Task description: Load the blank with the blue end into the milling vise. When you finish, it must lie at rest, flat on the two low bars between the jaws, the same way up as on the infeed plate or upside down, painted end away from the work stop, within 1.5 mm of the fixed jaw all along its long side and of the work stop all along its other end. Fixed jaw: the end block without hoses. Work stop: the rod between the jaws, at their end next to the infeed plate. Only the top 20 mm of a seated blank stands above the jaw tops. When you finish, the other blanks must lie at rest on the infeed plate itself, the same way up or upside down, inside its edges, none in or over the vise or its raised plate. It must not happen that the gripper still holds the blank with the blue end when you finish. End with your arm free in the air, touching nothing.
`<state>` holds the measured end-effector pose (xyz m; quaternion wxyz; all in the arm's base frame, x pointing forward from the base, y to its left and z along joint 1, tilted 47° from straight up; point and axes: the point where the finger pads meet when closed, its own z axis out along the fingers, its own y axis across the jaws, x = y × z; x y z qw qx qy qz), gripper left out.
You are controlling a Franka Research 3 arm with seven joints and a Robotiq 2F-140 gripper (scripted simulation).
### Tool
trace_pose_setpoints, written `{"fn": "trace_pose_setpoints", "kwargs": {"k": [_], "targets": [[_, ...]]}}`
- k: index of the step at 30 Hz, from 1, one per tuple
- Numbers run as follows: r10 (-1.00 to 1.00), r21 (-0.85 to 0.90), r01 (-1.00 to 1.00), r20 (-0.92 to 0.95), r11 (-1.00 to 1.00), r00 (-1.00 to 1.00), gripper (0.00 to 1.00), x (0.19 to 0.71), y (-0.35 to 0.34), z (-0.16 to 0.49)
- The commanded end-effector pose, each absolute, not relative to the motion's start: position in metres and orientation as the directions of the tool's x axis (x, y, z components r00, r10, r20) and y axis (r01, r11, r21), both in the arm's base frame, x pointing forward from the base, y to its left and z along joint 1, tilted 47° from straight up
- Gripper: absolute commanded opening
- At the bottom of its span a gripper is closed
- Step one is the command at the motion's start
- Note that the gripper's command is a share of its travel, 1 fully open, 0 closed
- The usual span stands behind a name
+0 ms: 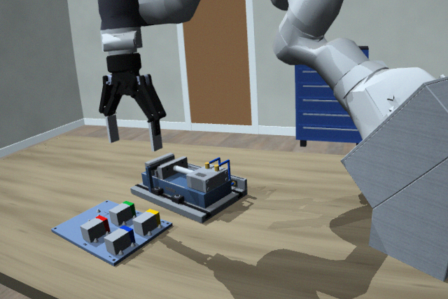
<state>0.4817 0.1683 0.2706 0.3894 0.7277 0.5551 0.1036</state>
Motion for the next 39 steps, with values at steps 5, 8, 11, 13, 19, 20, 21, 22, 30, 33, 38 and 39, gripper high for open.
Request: {"fn": "trace_pose_setpoints", "kwargs": {"k": [5,8,11,13,19,20,21,22,30,33,38,39], "targets": [[0.889,0.682,0.727,-0.281,-0.081,0.362,1.00,0.482,0.168,0.271],[0.889,0.682,0.727,-0.281,-0.081,0.362,1.00,0.482,0.168,0.271],[0.889,0.682,0.727,-0.281,-0.081,0.362,1.00,0.482,0.168,0.271],[0.889,0.682,0.727,-0.281,-0.081,0.362,1.00,0.482,0.168,0.271],[0.889,0.682,0.727,-0.281,-0.081,0.362,1.00,0.482,0.168,0.271],[0.889,0.682,0.727,-0.281,-0.081,0.362,1.00,0.482,0.168,0.271],[0.889,0.682,0.727,-0.281,-0.081,0.362,1.00,0.482,0.168,0.271],[0.889,0.682,0.727,-0.281,-0.081,0.362,1.00,0.482,0.168,0.271],[0.889,0.682,0.727,-0.281,-0.081,0.362,1.00,0.482,0.168,0.271],[0.889,0.682,0.727,-0.281,-0.081,0.362,1.00,0.489,0.163,0.262],[0.889,0.681,0.728,-0.281,-0.081,0.361,1.00,0.517,0.144,0.229],[0.889,0.681,0.728,-0.281,-0.081,0.361,1.00,0.517,0.144,0.229]]}}
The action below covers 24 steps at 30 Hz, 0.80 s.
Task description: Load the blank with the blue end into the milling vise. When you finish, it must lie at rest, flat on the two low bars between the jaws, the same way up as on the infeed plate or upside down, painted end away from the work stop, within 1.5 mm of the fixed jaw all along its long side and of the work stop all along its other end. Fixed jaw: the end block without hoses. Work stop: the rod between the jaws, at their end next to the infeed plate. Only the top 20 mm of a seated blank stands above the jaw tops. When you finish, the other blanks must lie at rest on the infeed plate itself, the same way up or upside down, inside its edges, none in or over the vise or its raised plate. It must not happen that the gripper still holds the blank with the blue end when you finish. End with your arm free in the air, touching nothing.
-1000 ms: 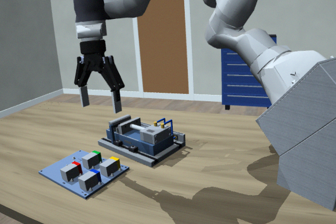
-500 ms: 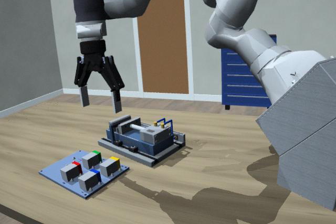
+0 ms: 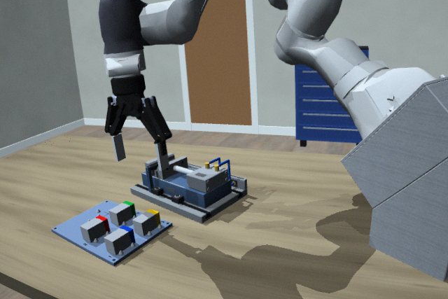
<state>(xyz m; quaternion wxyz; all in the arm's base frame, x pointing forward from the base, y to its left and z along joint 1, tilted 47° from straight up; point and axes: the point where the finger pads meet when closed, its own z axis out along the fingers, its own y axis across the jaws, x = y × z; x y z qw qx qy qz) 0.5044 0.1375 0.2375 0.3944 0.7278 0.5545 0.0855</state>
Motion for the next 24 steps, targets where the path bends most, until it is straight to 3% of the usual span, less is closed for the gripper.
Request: {"fn": "trace_pose_setpoints", "kwargs": {"k": [1,24], "targets": [[0.889,0.681,0.728,-0.281,-0.081,0.361,1.00,0.517,0.144,0.229],[0.889,0.681,0.728,-0.281,-0.081,0.361,1.00,0.518,0.132,0.239]]}}
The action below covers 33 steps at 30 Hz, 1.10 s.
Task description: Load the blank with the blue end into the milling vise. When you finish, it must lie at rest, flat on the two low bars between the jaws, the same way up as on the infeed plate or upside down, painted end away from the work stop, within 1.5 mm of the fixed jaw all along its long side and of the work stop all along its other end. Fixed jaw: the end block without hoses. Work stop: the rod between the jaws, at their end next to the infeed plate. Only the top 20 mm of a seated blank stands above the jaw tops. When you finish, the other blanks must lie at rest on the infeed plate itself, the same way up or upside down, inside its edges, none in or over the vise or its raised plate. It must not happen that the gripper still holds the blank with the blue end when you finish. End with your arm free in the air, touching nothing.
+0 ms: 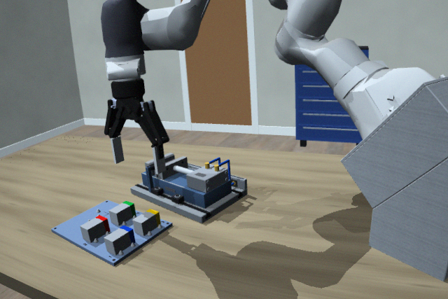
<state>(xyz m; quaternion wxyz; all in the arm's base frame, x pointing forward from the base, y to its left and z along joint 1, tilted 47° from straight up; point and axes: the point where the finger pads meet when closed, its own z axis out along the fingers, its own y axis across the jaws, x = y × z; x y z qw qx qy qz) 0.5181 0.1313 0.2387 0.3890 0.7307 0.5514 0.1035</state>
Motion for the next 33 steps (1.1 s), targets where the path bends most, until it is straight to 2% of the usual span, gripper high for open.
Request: {"fn": "trace_pose_setpoints", "kwargs": {"k": [1,33], "targets": [[0.889,0.681,0.728,-0.281,-0.081,0.361,1.00,0.5184,0.1316,0.2388],[0.889,0.681,0.728,-0.281,-0.081,0.361,1.00,0.5174,0.1347,0.2357]]}}
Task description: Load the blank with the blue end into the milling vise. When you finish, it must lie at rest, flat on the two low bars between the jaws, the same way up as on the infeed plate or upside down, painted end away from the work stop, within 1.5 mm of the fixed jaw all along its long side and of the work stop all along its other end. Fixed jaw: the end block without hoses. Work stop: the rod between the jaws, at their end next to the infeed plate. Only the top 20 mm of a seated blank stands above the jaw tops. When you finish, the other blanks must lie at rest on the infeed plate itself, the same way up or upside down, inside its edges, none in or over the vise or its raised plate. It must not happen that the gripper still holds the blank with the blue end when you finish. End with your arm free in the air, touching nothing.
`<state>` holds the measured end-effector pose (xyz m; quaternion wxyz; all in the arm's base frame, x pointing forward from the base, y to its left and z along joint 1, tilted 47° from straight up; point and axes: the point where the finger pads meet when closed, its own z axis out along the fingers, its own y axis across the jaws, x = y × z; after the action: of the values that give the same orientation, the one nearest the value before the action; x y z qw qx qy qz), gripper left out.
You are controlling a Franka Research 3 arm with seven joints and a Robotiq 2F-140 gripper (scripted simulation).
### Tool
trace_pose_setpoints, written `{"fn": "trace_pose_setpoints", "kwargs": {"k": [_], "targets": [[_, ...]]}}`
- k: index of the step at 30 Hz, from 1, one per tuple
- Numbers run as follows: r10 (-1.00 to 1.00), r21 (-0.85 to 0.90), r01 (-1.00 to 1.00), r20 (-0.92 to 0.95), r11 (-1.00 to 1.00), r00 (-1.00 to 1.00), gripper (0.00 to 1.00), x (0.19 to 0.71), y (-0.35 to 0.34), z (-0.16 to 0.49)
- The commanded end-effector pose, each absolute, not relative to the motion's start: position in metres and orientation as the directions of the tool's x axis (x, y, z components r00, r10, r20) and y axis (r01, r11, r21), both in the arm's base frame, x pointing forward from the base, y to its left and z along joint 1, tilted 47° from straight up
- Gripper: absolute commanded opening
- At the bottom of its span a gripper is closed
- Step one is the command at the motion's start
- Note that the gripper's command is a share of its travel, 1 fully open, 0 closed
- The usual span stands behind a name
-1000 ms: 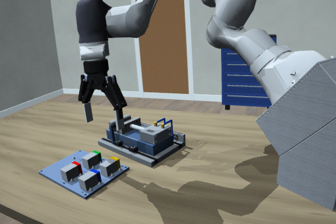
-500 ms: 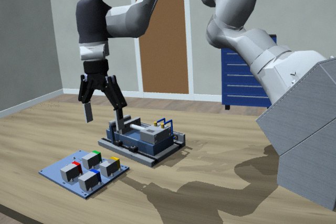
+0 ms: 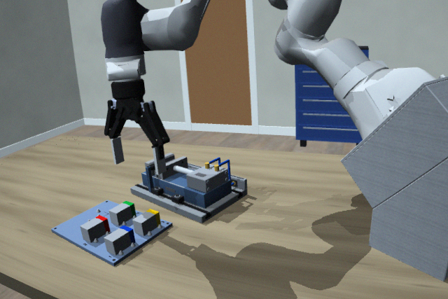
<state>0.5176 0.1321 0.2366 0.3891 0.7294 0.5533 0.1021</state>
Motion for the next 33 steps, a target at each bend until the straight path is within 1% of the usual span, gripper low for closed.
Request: {"fn": "trace_pose_setpoints", "kwargs": {"k": [1,33], "targets": [[0.889,0.681,0.728,-0.281,-0.081,0.361,1.00,0.5174,0.1347,0.2357],[0.887,0.681,0.728,-0.282,-0.085,0.367,1.00,0.5176,0.1322,0.2367]]}}
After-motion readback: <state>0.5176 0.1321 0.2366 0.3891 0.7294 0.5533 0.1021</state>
